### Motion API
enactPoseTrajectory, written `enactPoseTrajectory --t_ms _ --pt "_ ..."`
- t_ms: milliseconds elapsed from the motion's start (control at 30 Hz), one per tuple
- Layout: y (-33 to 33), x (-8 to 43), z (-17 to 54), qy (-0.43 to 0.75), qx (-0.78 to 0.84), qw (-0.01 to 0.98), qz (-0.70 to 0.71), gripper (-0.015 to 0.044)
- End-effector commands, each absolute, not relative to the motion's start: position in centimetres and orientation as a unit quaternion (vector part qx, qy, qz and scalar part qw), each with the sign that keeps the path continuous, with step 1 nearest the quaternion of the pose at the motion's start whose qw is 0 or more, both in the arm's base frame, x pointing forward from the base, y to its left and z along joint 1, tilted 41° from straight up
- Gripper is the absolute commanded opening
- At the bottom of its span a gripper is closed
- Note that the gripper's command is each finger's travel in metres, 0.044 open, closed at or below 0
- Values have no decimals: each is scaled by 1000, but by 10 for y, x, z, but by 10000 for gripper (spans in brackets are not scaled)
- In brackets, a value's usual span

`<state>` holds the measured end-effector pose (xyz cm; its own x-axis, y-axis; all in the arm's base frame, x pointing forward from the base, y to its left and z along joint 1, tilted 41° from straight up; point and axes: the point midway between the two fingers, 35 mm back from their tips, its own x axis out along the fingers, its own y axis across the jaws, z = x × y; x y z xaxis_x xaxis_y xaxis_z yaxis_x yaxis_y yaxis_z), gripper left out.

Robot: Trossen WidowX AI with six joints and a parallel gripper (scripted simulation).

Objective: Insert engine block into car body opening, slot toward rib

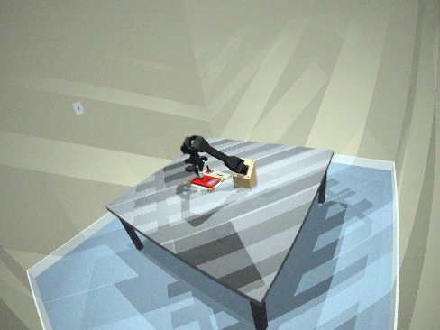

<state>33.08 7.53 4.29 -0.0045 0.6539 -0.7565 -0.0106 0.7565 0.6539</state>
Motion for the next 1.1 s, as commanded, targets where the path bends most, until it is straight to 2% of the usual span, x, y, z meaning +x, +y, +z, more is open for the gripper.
enactPoseTrajectory --t_ms 0,1067 --pt "77 330 43 665 249 660 247 157" --pt "77 330 44 661 240 663 256 159"
